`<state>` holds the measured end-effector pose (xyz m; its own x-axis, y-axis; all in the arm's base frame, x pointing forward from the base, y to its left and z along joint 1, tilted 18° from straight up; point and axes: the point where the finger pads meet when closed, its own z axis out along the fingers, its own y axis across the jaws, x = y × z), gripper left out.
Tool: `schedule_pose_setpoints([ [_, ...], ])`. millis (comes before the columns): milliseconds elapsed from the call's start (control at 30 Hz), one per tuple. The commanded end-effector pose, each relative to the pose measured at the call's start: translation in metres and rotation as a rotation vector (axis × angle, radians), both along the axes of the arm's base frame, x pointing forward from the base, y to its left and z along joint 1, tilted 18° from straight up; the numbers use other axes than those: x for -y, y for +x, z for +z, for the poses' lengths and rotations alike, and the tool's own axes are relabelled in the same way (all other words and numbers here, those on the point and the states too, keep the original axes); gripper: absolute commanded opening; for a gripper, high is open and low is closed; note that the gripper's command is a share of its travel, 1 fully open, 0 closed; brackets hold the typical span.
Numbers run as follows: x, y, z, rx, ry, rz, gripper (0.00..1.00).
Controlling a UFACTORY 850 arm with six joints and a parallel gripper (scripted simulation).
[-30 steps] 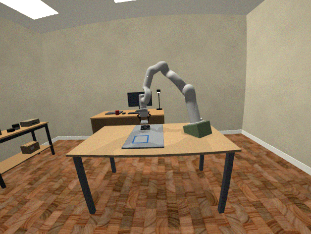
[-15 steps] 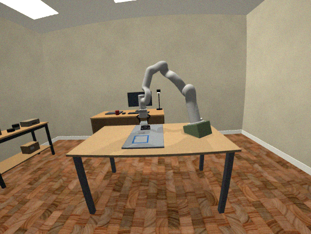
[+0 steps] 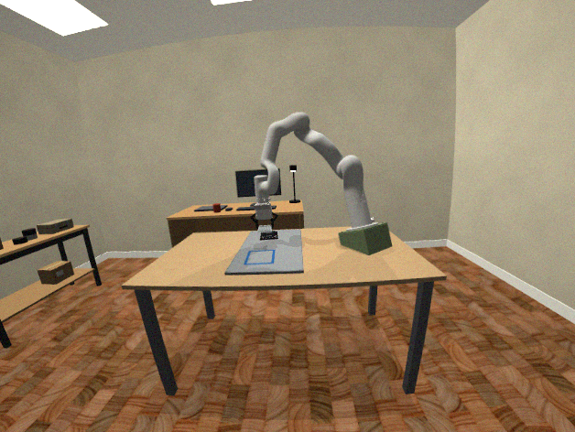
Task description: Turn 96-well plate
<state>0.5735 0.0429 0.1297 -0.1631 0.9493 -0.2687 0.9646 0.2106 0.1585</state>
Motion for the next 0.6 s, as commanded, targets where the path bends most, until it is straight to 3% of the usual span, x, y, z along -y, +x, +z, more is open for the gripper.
schedule_pose_setpoints([
  [0, -0.011, 0.000, -0.003, 0.002, 0.000, 0.000, 0.00],
  [567, -0.059, -0.005, -0.017, 0.002, 0.000, 0.000, 0.00],
])
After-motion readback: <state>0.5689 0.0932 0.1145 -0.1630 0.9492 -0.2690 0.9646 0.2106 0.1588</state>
